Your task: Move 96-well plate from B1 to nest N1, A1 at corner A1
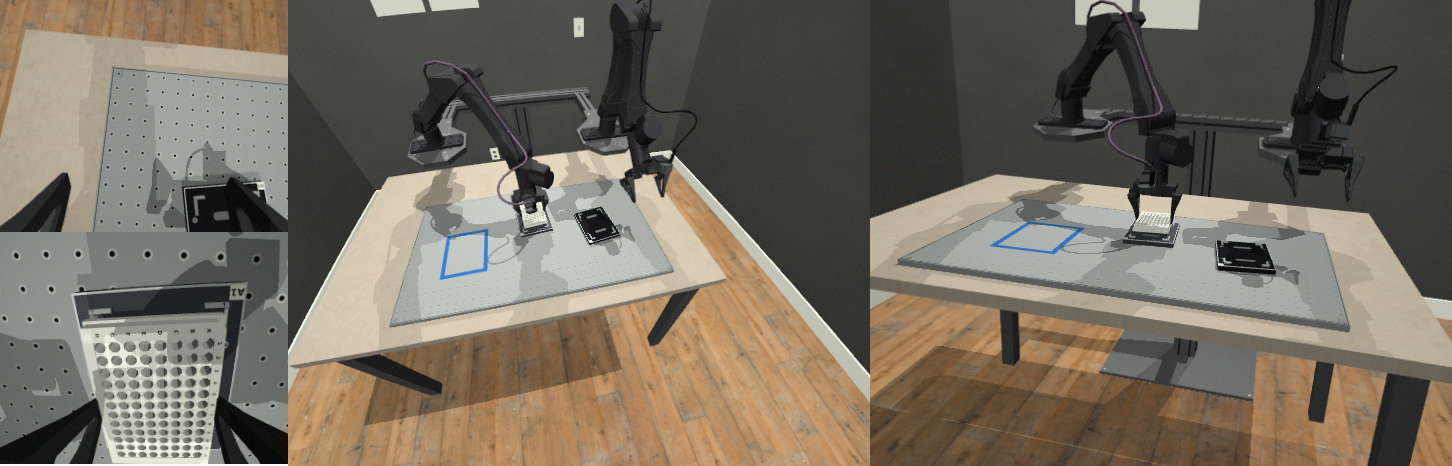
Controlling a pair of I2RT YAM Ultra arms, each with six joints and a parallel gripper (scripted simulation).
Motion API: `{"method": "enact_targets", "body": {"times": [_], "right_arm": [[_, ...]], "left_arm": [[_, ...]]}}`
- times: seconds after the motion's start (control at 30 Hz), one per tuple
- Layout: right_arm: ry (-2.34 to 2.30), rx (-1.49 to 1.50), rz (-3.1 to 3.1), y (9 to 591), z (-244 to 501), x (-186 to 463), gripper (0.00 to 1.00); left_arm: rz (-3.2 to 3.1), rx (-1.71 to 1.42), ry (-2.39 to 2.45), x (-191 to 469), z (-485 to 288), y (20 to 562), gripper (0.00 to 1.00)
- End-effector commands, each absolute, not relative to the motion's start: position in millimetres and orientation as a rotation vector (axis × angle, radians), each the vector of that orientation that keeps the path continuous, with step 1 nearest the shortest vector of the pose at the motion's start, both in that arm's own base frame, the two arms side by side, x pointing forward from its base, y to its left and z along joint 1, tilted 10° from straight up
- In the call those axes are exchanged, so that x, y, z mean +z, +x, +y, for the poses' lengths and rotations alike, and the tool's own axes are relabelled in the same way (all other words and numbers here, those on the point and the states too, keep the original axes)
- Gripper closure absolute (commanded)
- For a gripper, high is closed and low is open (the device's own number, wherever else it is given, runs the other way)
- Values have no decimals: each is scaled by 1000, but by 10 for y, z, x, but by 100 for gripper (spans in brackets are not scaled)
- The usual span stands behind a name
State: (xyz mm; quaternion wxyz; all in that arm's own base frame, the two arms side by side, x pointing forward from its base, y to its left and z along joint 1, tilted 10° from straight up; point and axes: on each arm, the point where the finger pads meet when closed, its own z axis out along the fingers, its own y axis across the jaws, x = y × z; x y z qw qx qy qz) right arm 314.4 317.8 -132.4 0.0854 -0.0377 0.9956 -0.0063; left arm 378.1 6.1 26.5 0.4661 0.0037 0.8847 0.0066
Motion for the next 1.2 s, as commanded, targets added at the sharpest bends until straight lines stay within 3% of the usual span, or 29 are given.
{"method": "enact_targets", "body": {"times": [0.0,1.17], "right_arm": [[-109,-27,2956,3219,3166,-1424,21],[-112,-25,2967,3217,3153,-1625,21]], "left_arm": [[2182,10,1,253,78,3704,0],[2182,10,1,253,78,3704,0]]}}
